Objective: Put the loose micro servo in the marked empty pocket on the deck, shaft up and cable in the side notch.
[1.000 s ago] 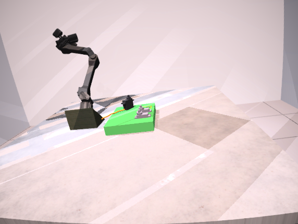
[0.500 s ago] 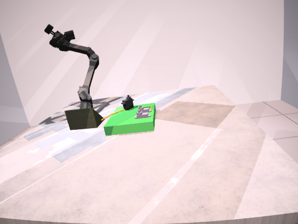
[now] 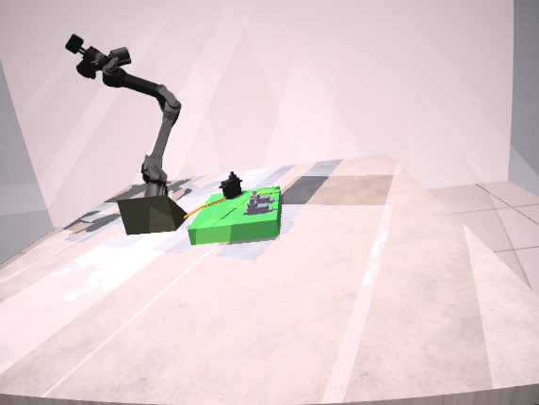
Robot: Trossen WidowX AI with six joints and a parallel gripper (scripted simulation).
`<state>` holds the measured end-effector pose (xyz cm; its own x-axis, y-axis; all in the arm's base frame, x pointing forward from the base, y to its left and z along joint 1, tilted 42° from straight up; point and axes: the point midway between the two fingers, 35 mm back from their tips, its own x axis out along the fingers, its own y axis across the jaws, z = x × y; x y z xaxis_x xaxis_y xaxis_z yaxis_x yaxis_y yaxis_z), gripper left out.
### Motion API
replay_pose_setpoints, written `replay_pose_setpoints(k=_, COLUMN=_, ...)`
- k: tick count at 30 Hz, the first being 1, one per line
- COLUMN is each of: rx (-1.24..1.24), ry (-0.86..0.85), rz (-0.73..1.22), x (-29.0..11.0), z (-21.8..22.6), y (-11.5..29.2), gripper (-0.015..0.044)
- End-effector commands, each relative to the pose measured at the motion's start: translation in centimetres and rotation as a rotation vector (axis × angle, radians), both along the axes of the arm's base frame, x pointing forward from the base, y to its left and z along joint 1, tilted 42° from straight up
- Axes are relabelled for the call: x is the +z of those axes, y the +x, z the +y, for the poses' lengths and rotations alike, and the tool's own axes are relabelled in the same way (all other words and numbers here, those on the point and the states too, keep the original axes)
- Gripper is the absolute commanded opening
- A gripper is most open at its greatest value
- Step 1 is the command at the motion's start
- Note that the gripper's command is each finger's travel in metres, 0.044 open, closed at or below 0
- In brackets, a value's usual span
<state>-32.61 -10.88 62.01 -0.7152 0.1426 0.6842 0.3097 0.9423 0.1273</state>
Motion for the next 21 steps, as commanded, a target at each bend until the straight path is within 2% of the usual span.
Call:
replay_pose_setpoints(k=1, rx=0.045, ry=0.052, rz=-0.027, x=-0.6, z=-2.0, y=0.1, gripper=0.0440)
replay_pose_setpoints(k=12, rx=0.247, ry=0.288, rz=-0.147, x=-4.5, z=-11.2, y=0.9, gripper=0.0440)
replay_pose_setpoints(k=21, rx=0.419, ry=0.489, rz=-0.218, x=-8.3, z=-18.2, y=3.7, gripper=0.0440)
